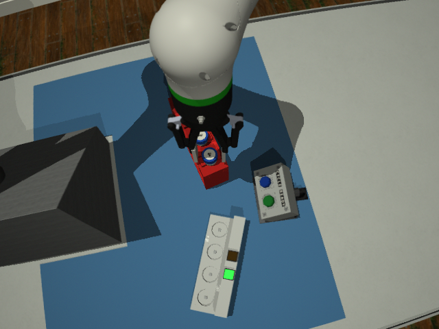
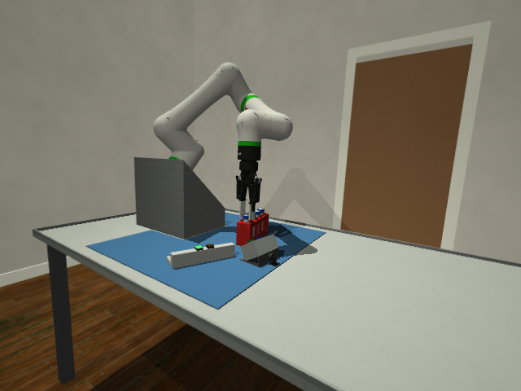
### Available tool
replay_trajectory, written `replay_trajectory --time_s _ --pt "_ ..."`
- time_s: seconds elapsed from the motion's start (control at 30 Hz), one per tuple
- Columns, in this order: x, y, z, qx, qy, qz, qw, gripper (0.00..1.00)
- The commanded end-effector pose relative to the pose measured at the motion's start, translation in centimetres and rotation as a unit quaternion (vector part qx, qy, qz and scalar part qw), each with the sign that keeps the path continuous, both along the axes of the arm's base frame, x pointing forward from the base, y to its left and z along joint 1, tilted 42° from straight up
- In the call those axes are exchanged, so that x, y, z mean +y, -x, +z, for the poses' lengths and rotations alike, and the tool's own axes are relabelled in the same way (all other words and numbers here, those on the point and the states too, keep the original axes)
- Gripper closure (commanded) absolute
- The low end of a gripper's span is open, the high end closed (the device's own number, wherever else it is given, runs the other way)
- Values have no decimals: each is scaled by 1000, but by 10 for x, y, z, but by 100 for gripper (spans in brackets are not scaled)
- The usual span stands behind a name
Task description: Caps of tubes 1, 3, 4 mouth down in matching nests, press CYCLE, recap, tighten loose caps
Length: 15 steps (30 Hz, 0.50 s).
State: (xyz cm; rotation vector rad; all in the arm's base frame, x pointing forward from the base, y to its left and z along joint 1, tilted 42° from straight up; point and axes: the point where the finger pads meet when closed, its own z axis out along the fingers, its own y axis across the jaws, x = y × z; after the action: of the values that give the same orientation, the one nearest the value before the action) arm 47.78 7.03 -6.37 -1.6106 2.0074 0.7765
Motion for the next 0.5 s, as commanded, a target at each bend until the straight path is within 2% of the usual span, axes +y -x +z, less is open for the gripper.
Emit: replay_trajectory --time_s 0.0,0.03,0.07,0.1,0.13,0.17,0.2,0.23,0.33,0.43,0.47 --pt "0 0 0 -77 -2 83 994 65" --pt "0 0 0 -105 -2 113 988 65" --pt "0 0 0 -105 -2 113 988 65" --pt "0 0 0 -133 -2 144 981 65" --pt "0 0 0 -133 -2 144 981 65" --pt "0 0 0 -160 -2 174 972 65" --pt "0 0 0 -160 -2 174 972 65" --pt "0 0 0 -187 -2 203 961 65" --pt "0 0 0 -187 -2 203 961 65" --pt "0 0 0 -262 -2 286 922 65" --pt "0 0 0 -267 -2 290 919 65"
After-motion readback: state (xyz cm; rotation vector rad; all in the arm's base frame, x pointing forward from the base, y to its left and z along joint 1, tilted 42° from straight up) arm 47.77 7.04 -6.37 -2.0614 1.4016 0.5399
